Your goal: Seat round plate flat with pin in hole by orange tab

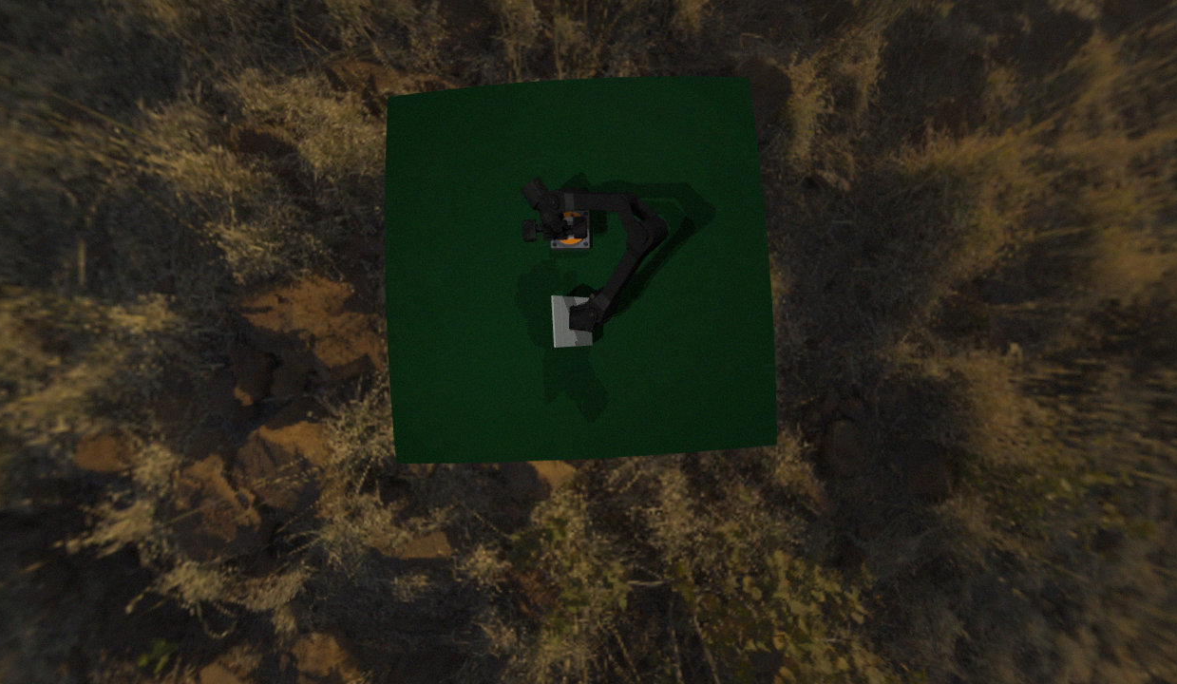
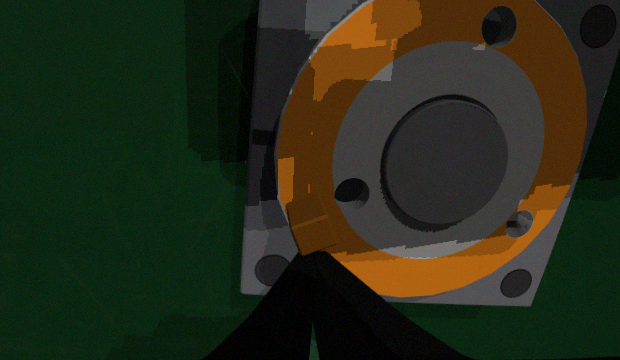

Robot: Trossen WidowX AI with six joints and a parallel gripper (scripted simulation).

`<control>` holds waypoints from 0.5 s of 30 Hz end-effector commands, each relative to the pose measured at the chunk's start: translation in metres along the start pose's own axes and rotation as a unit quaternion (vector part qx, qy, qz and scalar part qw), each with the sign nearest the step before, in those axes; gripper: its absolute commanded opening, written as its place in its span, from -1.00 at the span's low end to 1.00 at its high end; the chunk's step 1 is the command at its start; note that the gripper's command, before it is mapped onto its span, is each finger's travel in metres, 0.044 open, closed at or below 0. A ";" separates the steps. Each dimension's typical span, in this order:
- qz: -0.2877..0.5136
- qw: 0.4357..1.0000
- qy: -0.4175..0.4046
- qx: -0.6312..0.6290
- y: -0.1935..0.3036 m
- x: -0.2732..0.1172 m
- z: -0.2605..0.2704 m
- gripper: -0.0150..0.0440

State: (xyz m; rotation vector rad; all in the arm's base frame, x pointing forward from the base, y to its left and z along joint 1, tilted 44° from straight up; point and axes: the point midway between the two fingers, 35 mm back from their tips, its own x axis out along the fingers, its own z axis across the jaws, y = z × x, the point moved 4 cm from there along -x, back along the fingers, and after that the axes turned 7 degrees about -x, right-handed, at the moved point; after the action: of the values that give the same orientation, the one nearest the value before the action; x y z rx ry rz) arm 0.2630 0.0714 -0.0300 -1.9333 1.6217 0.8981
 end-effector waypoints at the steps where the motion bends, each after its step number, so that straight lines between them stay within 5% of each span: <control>1: 0.000 1.000 -0.001 0.002 -0.005 0.000 0.004 -0.49; 15: 0.000 1.000 -0.001 0.003 -0.015 -0.002 0.007 -0.49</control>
State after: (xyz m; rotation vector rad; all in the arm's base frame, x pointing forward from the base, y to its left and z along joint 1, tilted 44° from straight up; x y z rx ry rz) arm 0.2737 0.0795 -0.0322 -1.9322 1.6194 0.8976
